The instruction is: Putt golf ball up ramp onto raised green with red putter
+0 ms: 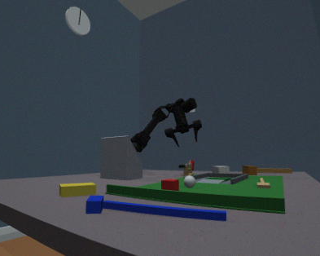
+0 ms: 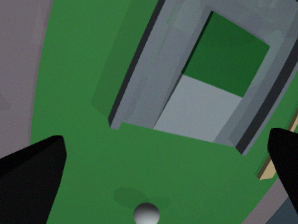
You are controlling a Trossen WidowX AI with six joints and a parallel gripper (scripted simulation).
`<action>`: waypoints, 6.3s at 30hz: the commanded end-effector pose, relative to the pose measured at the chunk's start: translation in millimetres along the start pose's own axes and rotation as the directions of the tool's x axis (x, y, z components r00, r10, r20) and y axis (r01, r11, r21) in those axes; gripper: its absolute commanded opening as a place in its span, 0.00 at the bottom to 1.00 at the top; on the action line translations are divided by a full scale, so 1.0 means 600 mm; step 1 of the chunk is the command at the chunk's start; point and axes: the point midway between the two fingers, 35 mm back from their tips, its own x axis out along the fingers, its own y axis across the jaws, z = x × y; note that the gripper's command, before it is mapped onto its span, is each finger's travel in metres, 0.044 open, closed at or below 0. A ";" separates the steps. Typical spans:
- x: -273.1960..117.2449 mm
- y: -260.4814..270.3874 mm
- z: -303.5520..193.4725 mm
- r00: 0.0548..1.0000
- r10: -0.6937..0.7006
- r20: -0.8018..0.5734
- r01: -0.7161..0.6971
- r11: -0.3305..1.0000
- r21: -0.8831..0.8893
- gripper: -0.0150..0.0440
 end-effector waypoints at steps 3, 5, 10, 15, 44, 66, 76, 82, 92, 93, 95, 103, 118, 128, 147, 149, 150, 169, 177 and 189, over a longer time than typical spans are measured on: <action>0.059 0.067 0.147 0.935 0.138 0.327 -0.182 0.978 0.105 1.00; 0.067 0.089 0.185 0.896 0.174 0.408 -0.246 0.961 0.131 1.00; 0.069 0.088 0.210 0.881 0.185 0.436 -0.269 0.953 0.140 1.00; 0.069 0.088 0.210 0.881 0.185 0.436 -0.269 0.953 0.140 1.00; 0.154 0.108 0.230 0.880 0.184 0.437 -0.269 0.953 0.139 1.00; 0.175 0.113 0.236 0.879 0.183 0.441 -0.266 0.955 0.134 0.60; 0.175 0.113 0.236 0.879 0.183 0.441 -0.266 0.955 0.134 0.25; 0.170 0.110 0.233 0.880 0.184 0.438 -0.266 0.955 0.134 0.25; 0.119 0.093 0.211 0.888 0.190 0.419 -0.268 0.954 0.135 0.25; 0.113 0.091 0.209 0.888 0.190 0.419 -0.268 0.954 0.135 0.25; 0.100 0.088 0.207 0.888 0.191 0.418 -0.269 0.954 0.135 0.25; 0.044 0.077 0.202 0.884 0.189 0.428 -0.270 0.953 0.136 0.25; 0.042 0.069 0.146 0.908 0.186 0.375 -0.308 0.903 0.299 0.25; 0.045 0.063 0.037 0.937 0.182 0.299 -0.327 0.758 0.565 0.25; 0.039 0.117 -0.155 0.962 0.191 0.195 -0.250 0.331 0.910 0.25; 0.038 0.126 -0.175 0.963 0.195 0.188 -0.238 0.277 0.931 0.25; 0.037 0.131 -0.184 0.963 0.196 0.185 -0.232 0.250 0.940 0.25; 0.031 0.260 -0.342 0.959 0.232 0.163 -0.101 -0.258 0.961 0.25; 0.034 0.317 -0.384 0.955 0.244 0.169 -0.055 -0.416 0.908 0.25; 0.077 0.327 -0.377 0.955 0.244 0.170 -0.055 -0.416 0.908 0.25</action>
